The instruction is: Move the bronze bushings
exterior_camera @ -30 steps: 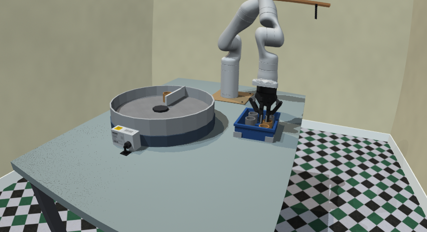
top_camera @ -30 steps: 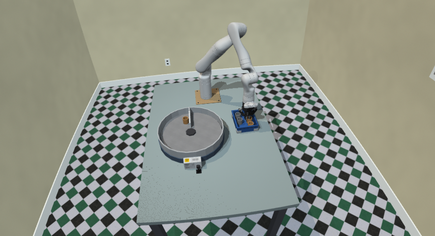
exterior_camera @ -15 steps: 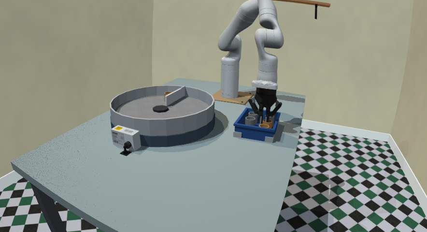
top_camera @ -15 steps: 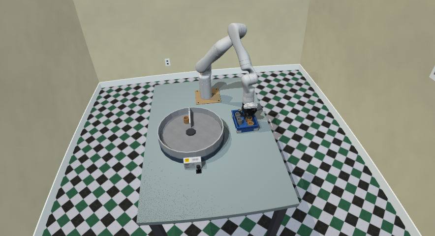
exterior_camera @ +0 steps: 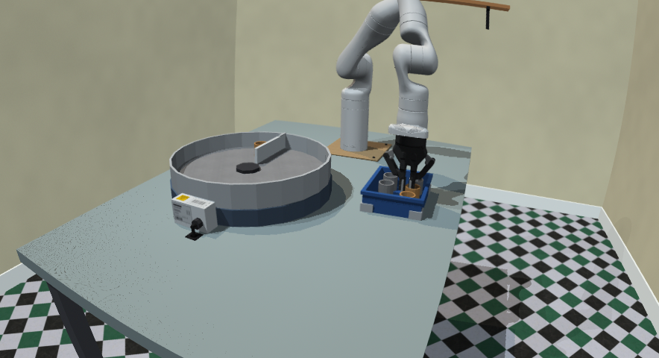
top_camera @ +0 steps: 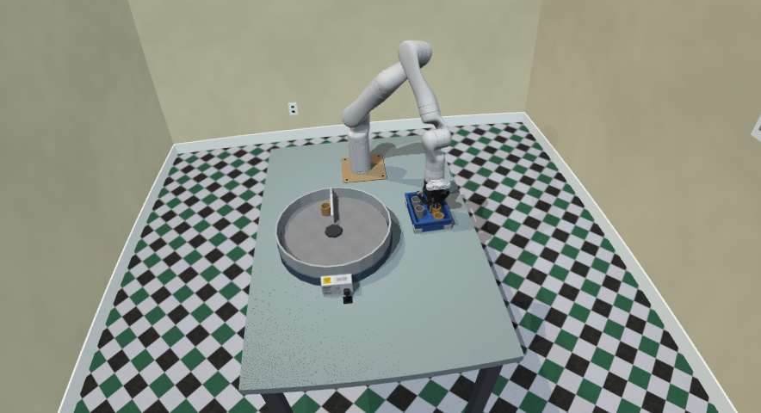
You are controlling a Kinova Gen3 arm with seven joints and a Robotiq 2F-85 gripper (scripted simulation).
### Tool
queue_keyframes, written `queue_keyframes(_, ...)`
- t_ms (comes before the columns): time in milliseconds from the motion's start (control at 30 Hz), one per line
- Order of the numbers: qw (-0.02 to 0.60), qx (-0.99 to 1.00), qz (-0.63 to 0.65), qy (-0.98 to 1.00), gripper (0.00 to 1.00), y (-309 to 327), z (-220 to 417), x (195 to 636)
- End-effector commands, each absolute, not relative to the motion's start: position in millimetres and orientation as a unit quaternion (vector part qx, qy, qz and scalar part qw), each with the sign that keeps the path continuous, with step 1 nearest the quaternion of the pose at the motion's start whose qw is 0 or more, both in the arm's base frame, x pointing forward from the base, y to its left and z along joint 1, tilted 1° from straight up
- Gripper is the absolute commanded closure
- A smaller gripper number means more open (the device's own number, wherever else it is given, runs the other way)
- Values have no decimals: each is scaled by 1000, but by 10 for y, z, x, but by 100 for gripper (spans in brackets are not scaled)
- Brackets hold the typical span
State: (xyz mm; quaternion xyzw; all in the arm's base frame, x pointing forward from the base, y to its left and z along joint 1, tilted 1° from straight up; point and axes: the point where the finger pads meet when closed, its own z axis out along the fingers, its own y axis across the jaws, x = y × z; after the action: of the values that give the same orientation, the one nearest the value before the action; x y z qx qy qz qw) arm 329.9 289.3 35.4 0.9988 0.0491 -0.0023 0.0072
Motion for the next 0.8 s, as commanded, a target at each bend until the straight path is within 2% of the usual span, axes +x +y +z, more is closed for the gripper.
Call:
queue_keyframes(0, 7, 999, -2, 50, 88, 2888, 335, 3297)
queue_keyframes(333, 7, 999, -2, 50, 88, 2888, 335, 3297)
queue_keyframes(367, 7, 999, -2, 50, 100, 2888, 335, 3297)
queue_keyframes(767, 7, 999, -2, 50, 100, 2888, 335, 3297)
